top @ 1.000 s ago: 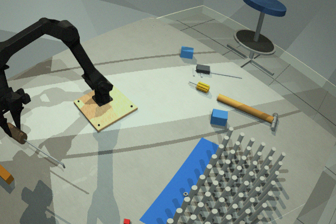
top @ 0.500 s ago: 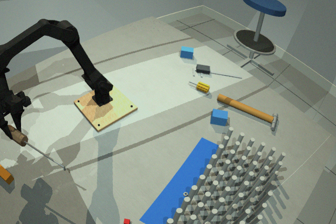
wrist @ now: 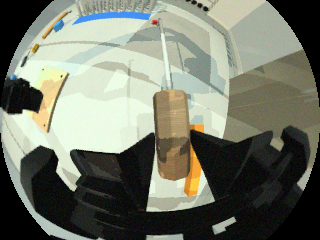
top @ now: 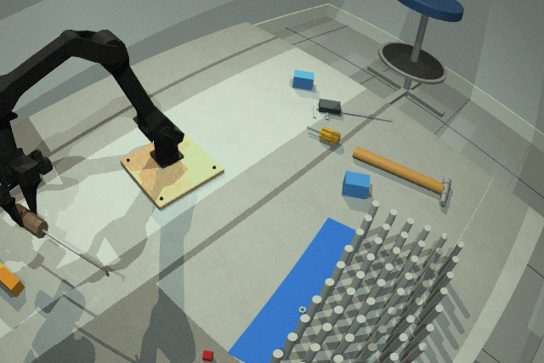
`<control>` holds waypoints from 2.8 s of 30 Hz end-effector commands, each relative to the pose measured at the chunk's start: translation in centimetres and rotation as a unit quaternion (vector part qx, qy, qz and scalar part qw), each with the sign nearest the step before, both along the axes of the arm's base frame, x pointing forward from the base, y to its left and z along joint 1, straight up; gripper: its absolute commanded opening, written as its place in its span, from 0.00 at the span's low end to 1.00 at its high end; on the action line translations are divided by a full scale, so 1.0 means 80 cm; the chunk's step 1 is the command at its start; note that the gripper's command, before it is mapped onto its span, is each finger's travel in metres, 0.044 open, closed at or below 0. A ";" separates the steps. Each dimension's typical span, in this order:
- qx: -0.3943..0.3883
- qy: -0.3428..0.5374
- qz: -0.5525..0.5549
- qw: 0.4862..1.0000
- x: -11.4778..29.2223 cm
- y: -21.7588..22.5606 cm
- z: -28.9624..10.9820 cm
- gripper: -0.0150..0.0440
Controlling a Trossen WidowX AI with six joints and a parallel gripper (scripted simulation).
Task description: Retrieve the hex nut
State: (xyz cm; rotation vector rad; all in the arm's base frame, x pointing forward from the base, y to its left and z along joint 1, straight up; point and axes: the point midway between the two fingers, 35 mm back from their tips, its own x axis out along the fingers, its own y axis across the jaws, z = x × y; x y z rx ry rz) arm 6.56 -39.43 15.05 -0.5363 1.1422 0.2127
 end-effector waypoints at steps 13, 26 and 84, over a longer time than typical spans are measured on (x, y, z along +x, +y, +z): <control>-0.001 -0.004 0.002 1.000 0.001 -0.001 -0.014 0.25; -0.001 -0.004 0.002 1.000 0.001 -0.002 -0.025 0.25; -0.001 -0.004 0.002 1.000 0.001 0.001 -0.077 0.25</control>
